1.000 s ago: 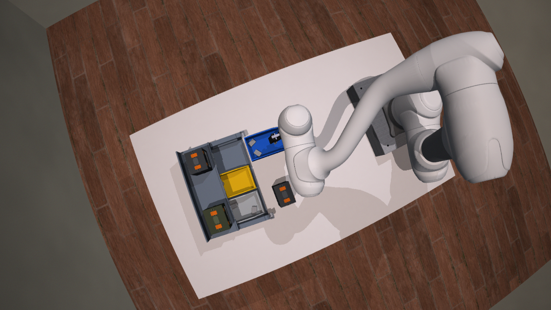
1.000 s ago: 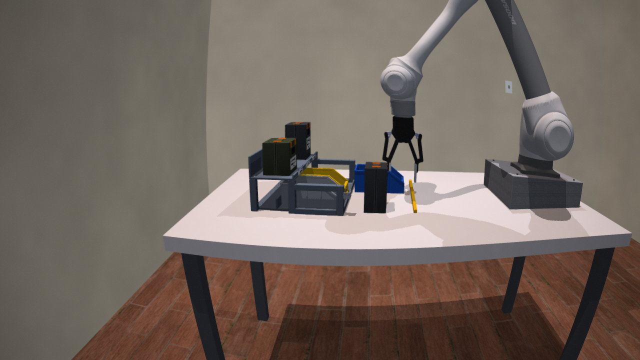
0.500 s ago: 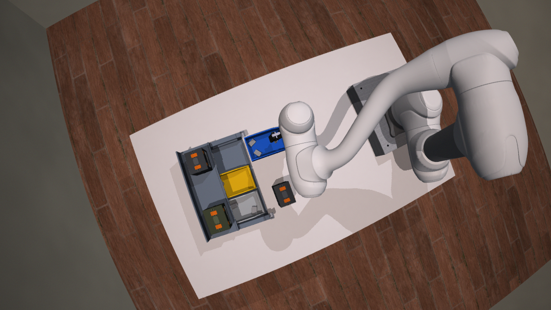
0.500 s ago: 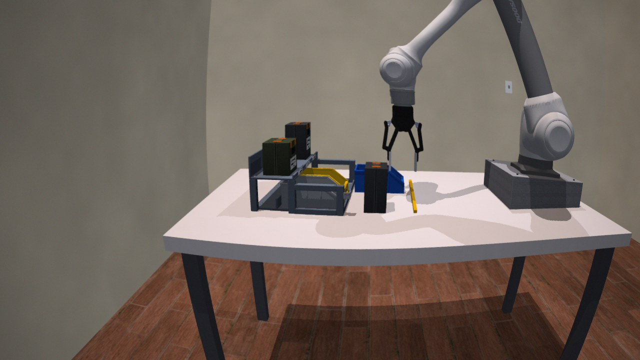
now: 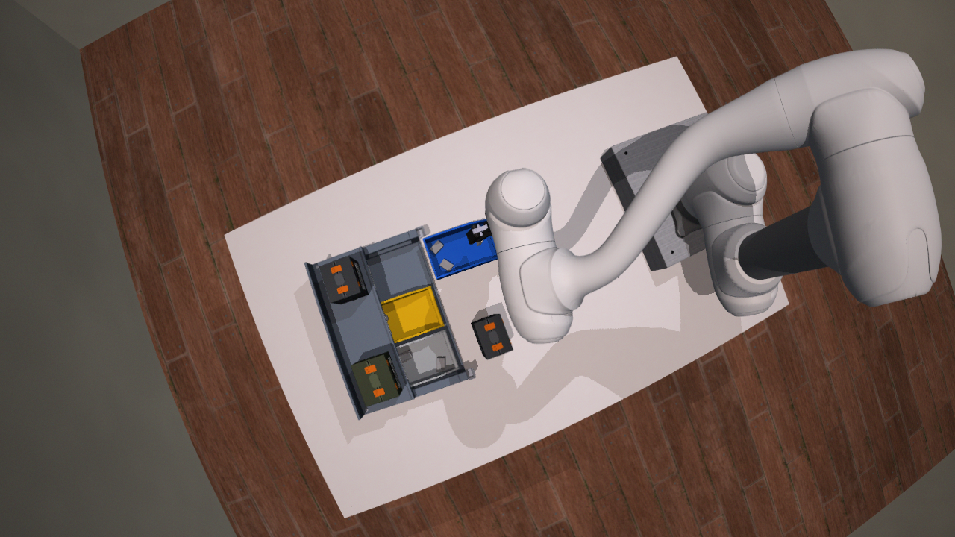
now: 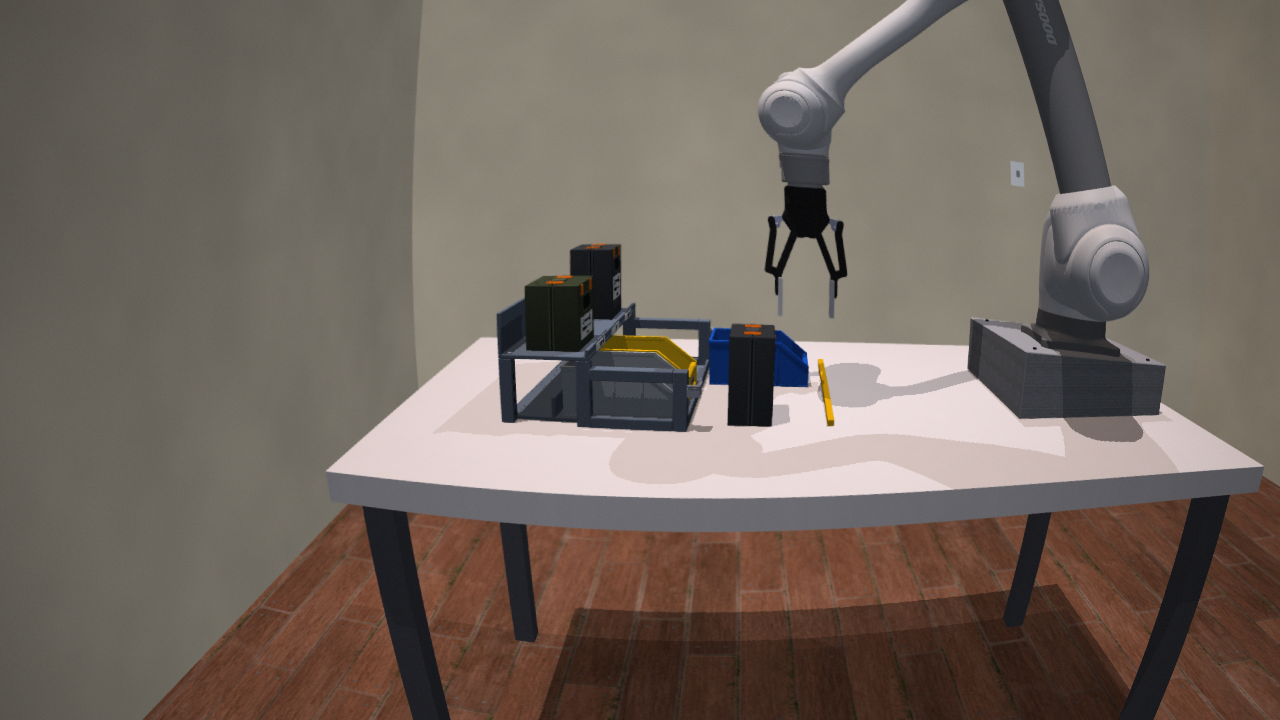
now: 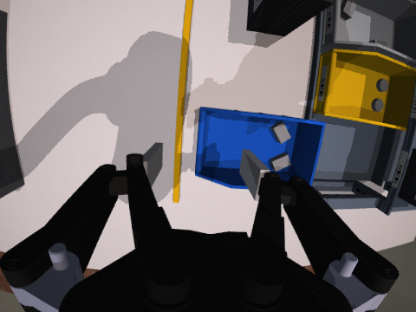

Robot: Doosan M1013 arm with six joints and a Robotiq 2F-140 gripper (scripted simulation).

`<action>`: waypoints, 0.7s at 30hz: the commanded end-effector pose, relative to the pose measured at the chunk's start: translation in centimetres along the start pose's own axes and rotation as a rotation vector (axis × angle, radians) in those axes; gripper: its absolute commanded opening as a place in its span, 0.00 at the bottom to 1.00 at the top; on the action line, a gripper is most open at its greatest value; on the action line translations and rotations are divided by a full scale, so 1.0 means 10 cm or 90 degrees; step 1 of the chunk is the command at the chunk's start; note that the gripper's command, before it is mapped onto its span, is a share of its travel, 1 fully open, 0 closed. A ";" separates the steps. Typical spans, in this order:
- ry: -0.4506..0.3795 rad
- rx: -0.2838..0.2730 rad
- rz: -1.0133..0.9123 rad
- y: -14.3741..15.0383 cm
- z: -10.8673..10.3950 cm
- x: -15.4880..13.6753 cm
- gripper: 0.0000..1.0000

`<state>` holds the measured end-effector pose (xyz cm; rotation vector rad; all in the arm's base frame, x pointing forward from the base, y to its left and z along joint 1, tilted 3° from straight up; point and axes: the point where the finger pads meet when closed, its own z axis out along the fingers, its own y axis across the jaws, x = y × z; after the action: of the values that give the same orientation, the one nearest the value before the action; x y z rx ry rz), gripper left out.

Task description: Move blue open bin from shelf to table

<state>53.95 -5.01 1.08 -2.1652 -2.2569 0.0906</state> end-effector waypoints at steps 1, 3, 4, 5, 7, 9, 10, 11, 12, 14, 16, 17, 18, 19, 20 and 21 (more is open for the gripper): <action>0.000 0.001 0.000 0.00 -0.12 0.00 0.57; 0.000 0.001 0.000 0.00 -0.12 0.00 0.57; 0.000 0.001 0.000 0.00 -0.12 0.00 0.57; 0.000 0.001 0.000 0.00 -0.12 0.00 0.57; 0.000 0.001 0.000 0.00 -0.12 0.00 0.57; 0.000 0.001 0.000 0.00 -0.12 0.00 0.57; 0.000 0.001 0.000 0.00 -0.12 0.00 0.57; 0.000 0.001 0.000 0.00 -0.12 0.00 0.57; 0.000 0.001 0.000 0.00 -0.15 0.00 0.57; 0.000 0.001 0.000 0.00 -0.20 0.00 0.57; 0.000 0.001 0.000 0.00 -0.25 0.00 0.57; 0.000 0.001 0.000 0.00 -0.25 0.00 0.57; 0.000 0.001 0.000 0.00 -0.25 0.00 0.57; 0.000 0.001 0.000 0.00 -0.25 0.00 0.57; 0.000 0.001 0.000 0.00 -0.25 0.00 0.57; 0.000 0.001 0.000 0.00 -0.25 0.00 0.57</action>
<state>54.02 -4.92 3.52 -2.1637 -2.2555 0.0930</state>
